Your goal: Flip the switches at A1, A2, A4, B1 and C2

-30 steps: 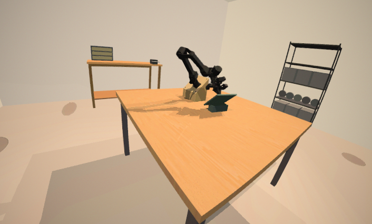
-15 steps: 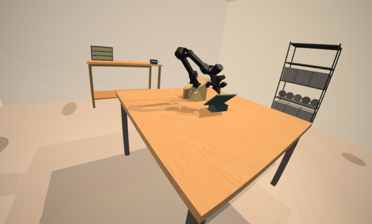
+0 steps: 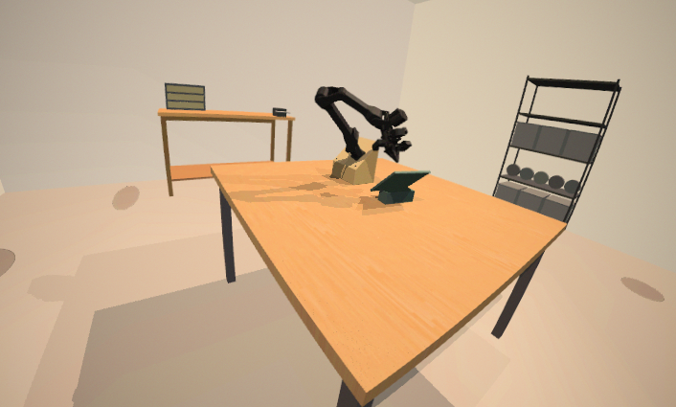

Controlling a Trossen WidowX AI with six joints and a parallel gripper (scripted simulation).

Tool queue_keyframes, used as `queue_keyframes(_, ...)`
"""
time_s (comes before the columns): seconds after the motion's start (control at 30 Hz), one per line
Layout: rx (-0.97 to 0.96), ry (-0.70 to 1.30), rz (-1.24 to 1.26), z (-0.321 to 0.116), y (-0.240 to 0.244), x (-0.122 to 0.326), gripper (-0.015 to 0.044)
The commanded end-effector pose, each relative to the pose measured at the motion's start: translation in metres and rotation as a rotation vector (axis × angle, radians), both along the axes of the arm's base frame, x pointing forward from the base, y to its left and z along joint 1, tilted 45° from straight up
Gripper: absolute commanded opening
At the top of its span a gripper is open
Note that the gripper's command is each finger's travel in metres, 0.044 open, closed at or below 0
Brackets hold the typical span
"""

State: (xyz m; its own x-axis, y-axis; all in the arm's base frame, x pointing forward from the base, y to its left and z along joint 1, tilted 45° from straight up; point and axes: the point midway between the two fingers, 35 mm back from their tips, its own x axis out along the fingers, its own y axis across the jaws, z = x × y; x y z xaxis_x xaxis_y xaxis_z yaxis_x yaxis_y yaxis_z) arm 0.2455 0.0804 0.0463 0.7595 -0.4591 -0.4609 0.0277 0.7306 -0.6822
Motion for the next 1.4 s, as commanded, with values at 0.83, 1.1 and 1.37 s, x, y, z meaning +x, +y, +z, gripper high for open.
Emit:
queue_keyframes(0.83, -0.001, 0.01, -0.013, -0.071, 0.017, 0.024, 0.0)
queue_keyframes(1.1, -0.001, 0.011, -0.014, -0.076, 0.013, 0.031, 0.0)
queue_keyframes(1.37, -0.001, 0.01, -0.013, -0.078, 0.011, 0.035, 0.0)
